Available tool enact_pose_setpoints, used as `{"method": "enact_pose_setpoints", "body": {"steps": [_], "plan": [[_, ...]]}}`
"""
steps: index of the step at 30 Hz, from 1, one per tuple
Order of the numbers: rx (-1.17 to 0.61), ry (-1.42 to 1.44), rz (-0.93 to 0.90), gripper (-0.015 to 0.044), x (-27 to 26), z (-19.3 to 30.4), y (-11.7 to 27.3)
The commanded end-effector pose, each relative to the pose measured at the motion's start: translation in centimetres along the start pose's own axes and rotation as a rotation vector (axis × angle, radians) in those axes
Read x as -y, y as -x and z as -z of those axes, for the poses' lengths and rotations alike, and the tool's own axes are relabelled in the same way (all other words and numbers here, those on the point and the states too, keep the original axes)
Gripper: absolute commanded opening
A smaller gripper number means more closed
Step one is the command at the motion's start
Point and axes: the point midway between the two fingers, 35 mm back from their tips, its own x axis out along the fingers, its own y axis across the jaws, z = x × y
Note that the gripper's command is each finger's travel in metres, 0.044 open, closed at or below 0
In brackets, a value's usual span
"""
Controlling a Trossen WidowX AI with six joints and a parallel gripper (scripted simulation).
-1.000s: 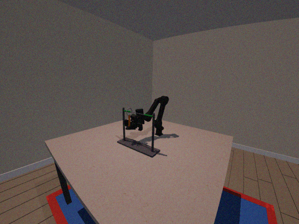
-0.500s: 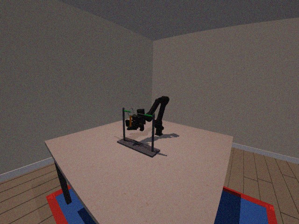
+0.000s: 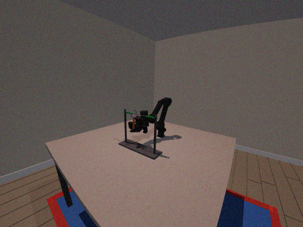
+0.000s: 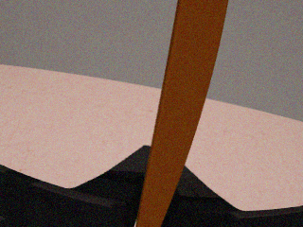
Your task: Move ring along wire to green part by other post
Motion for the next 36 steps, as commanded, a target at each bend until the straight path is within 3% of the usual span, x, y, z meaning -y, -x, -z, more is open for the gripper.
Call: {"method": "enact_pose_setpoints", "body": {"steps": [1, 36], "plan": [[-0.003, -0.008, 0.002, -0.015, -0.4, 0.1, 0.1], [-0.005, 0.002, -0.007, -0.015, -3.8, 0.0, 0.0]]}}
